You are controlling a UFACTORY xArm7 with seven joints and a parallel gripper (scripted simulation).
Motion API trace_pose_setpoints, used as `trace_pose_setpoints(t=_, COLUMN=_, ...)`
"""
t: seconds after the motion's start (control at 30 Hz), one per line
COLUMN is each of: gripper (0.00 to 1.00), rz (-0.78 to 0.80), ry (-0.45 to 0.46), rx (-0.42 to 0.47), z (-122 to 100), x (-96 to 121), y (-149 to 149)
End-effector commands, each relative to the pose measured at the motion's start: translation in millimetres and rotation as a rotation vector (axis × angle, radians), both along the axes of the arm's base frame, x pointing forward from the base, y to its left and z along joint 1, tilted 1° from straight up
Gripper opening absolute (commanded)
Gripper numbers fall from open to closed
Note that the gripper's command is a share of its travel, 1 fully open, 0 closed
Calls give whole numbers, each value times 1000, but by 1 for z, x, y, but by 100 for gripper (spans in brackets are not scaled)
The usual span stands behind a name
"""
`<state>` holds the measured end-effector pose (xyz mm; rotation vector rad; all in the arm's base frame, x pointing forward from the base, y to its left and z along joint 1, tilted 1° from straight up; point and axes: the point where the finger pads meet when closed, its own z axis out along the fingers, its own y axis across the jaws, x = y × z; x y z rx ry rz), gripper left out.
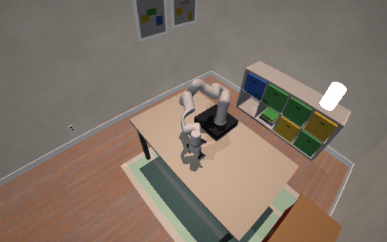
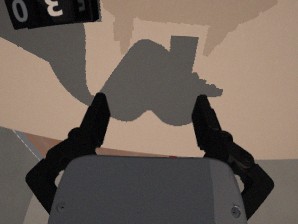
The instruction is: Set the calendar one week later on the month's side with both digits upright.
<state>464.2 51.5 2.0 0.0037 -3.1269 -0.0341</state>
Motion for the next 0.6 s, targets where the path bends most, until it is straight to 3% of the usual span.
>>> trace_pose_setpoints(t=0.0, gripper=100, rz=-172, ry=-2, rx=-4, z=2, x=2, y=2)
trace_pose_setpoints(t=0.3, gripper=100, rz=-183, ry=-2, rx=-4, z=0, x=4, y=6)
trace_pose_setpoints(t=0.57, gripper=100, rz=-183, ry=-2, rx=-4, z=-21, x=4, y=6)
